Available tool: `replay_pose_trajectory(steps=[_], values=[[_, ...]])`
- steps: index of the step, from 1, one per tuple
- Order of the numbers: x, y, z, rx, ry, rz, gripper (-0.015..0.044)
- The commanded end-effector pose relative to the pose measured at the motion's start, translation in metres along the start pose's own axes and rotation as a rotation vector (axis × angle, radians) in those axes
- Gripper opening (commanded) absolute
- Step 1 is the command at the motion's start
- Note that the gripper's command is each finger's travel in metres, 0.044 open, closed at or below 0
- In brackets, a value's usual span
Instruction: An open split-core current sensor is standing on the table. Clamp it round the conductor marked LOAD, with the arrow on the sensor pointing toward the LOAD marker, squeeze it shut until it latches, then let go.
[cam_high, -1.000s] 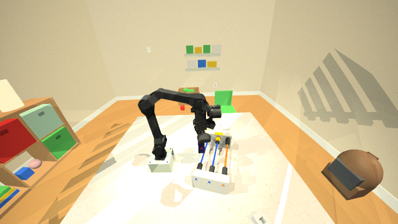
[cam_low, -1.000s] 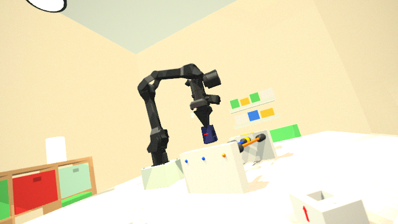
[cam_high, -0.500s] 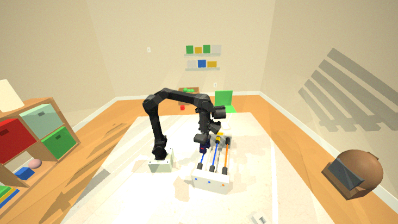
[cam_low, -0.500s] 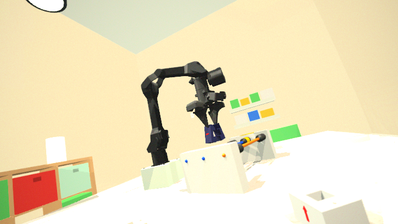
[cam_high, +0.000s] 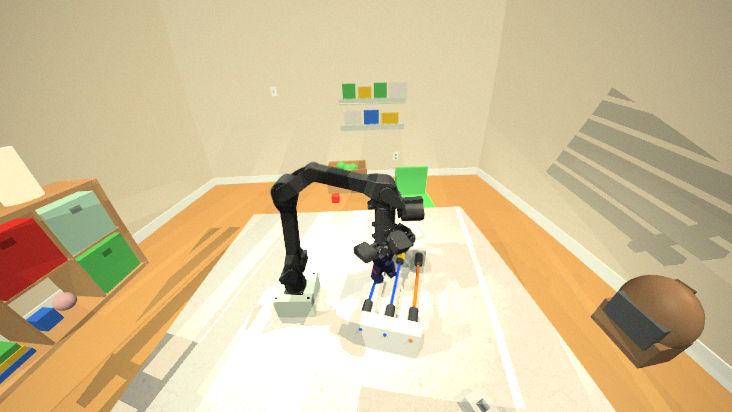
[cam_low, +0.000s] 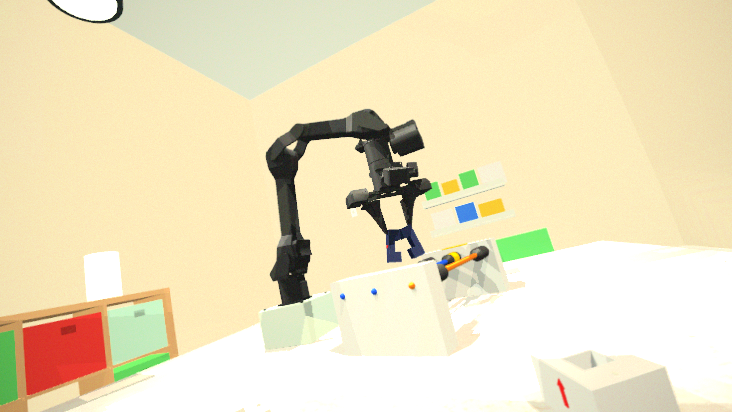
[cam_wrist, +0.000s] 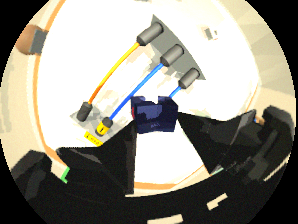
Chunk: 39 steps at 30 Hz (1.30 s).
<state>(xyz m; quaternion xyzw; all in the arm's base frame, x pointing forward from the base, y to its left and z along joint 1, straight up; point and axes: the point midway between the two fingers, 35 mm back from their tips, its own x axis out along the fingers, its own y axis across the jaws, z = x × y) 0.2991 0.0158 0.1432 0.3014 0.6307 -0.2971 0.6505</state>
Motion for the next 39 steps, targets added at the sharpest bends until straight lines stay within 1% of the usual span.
replay_pose_trajectory(steps=[1,22,29,39], values=[[0.002,0.005,0.006,0.153,0.003,0.004,0.0],[0.009,0.022,0.032,0.914,0.003,0.005,0.0],[0.011,0.022,0.033,0.938,0.003,0.005,0.0],[0.026,0.023,0.034,0.938,0.003,0.005,0.0]])
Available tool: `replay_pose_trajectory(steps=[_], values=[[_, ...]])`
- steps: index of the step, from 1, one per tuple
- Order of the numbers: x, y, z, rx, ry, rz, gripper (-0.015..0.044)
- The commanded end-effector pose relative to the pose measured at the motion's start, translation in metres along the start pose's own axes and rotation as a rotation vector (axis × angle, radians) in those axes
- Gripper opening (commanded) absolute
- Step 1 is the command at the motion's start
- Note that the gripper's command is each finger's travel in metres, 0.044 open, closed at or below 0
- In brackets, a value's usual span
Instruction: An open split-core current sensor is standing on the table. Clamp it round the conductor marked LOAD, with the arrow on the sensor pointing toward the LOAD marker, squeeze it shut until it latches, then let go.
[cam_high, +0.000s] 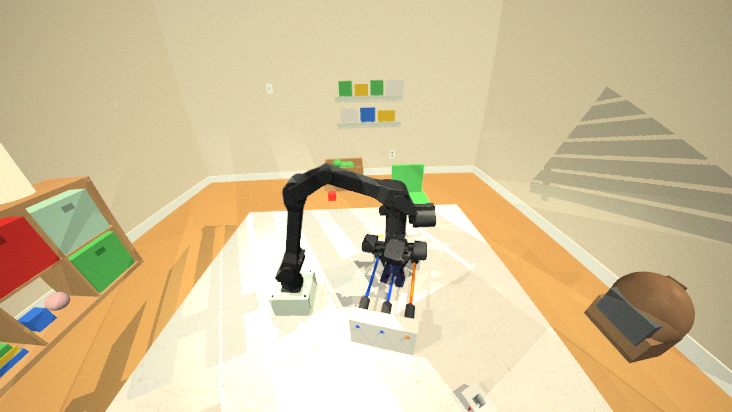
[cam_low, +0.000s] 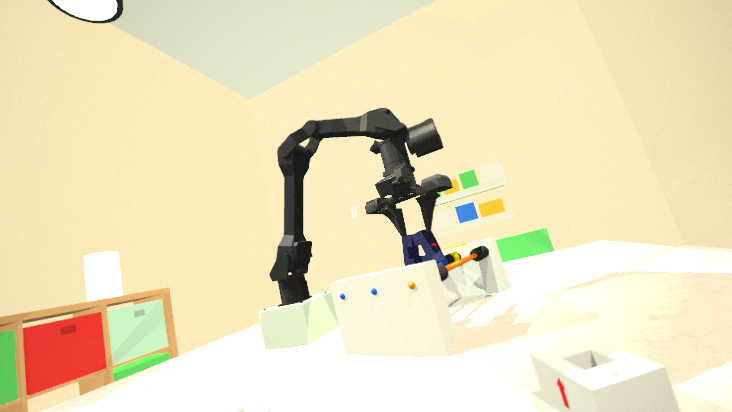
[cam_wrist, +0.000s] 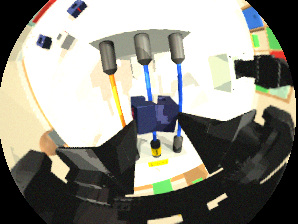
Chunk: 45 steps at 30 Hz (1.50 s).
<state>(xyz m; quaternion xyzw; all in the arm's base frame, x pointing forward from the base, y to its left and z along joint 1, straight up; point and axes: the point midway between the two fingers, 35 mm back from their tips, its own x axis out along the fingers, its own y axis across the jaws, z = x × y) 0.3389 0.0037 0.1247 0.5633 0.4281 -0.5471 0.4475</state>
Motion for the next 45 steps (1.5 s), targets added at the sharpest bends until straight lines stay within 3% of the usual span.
replay_pose_trajectory(steps=[1,25,45], values=[[0.008,0.0,-0.001,0.006,0.004,-0.004,0.0],[0.046,-0.001,-0.001,0.006,0.004,-0.004,0.0],[0.041,-0.001,0.0,0.002,0.0,-0.001,0.0]])
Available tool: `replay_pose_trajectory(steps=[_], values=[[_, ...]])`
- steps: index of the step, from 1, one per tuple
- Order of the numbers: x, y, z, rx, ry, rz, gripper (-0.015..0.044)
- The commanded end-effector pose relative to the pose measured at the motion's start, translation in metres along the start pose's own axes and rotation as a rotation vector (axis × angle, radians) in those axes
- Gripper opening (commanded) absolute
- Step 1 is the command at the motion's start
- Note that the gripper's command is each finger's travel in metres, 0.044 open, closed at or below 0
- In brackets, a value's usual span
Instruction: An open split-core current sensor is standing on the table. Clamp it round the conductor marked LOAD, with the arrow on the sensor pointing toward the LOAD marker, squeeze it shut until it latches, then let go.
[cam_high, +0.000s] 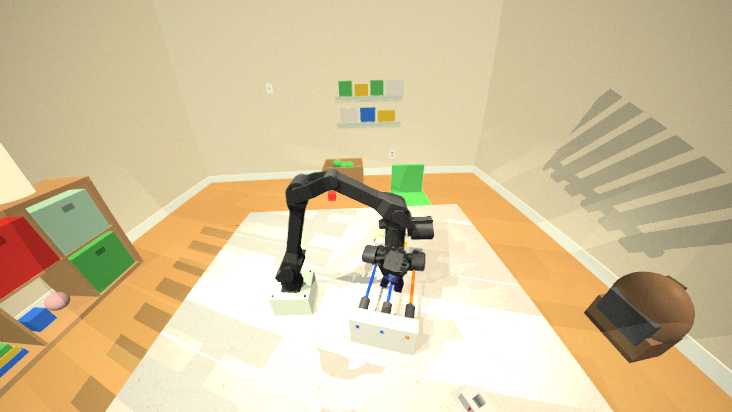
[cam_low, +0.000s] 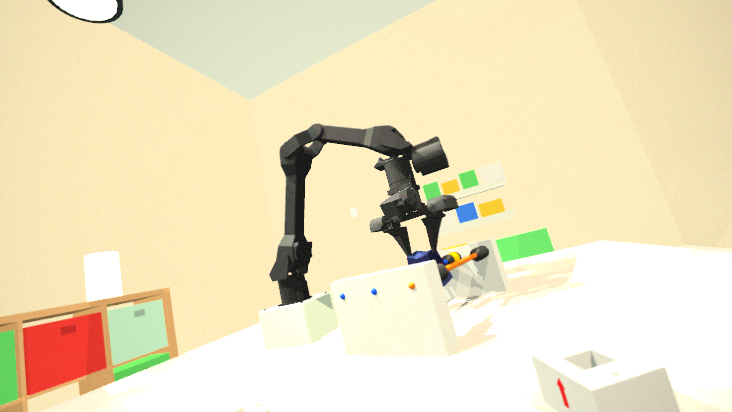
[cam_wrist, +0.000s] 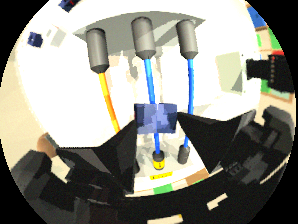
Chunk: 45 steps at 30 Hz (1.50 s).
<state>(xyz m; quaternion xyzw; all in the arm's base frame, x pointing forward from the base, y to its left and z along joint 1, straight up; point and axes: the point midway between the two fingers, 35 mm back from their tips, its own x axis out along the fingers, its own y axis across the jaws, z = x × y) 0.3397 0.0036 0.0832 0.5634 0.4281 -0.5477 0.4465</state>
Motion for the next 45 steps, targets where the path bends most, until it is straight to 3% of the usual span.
replay_pose_trajectory(steps=[1,25,41,45], values=[[-0.0006,-0.0001,0.0,0.0,0.0,0.0,0.0],[-0.0006,-0.0001,0.0,0.0,0.0,0.0,0.0],[-0.0006,-0.0001,0.0,0.0,0.0,0.0,0.042],[-0.0006,-0.0001,0.0,0.0,0.0,0.0,0.044]])
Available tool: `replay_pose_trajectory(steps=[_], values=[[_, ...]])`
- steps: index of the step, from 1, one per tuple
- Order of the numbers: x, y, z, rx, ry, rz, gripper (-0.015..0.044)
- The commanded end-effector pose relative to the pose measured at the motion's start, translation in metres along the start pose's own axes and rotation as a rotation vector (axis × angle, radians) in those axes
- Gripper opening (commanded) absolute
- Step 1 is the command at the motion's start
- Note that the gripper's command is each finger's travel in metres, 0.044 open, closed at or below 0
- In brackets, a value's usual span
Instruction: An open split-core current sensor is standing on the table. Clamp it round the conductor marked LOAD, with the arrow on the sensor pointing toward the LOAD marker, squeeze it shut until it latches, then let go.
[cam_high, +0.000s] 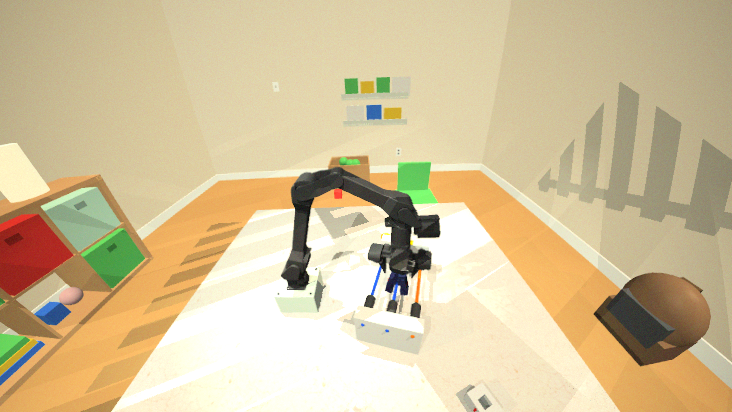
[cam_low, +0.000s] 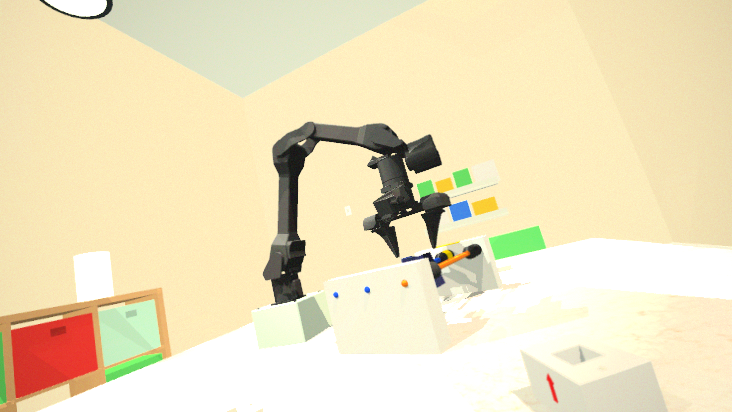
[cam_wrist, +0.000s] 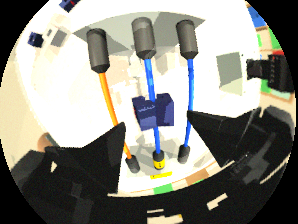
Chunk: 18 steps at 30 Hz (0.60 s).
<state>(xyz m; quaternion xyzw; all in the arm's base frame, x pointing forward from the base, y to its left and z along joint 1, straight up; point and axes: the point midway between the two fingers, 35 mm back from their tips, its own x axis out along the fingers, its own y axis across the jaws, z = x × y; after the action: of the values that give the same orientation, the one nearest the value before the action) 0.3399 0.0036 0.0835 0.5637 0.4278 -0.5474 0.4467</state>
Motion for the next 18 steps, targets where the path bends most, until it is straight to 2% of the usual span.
replay_pose_trajectory(steps=[1,5,9,18], values=[[0.0,0.0,0.0,0.0,0.0,-0.001,0.044],[0.003,0.0,0.0,0.0,0.0,-0.002,0.044],[0.039,-0.001,0.0,0.004,0.004,-0.019,0.044],[0.043,-0.001,0.0,0.004,0.004,-0.019,0.044]])
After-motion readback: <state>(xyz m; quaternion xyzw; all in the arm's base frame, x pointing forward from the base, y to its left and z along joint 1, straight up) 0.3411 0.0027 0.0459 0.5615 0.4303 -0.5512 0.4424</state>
